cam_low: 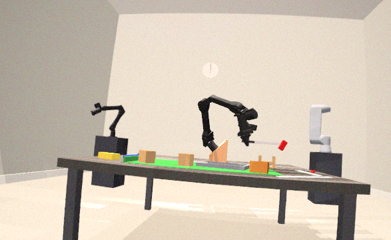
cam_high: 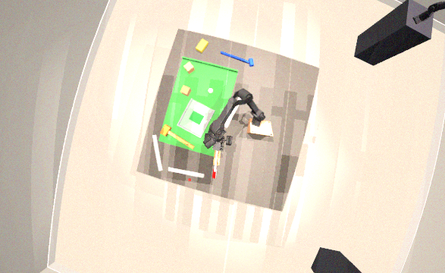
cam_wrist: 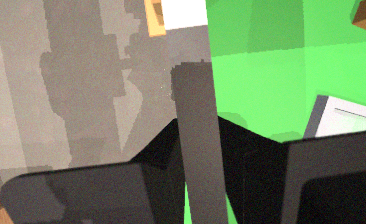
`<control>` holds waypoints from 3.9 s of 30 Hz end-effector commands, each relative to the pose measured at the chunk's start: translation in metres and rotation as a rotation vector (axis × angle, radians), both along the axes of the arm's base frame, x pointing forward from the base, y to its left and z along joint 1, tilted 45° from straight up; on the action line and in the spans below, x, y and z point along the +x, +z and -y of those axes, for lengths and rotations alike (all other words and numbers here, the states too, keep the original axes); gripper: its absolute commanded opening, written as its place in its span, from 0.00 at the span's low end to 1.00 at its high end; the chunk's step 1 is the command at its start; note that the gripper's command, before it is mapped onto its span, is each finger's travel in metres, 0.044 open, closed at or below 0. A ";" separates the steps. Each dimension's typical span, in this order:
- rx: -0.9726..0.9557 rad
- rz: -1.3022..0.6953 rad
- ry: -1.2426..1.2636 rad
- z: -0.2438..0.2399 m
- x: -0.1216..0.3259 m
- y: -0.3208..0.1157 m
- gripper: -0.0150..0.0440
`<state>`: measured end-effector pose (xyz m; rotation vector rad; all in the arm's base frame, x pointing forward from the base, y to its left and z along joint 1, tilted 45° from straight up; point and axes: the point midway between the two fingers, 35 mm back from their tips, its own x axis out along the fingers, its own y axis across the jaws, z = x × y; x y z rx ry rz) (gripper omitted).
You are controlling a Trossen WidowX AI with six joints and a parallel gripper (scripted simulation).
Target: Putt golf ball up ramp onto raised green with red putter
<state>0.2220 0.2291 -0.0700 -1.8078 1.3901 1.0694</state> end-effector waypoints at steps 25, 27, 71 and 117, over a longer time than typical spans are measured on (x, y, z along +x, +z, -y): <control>0.040 0.371 -0.536 0.090 0.038 0.127 0.25; 0.043 0.403 -0.579 0.099 0.039 0.137 0.25; 0.084 1.094 -1.420 0.275 -0.044 0.279 0.25; 0.099 1.197 -1.567 0.320 -0.032 0.233 0.25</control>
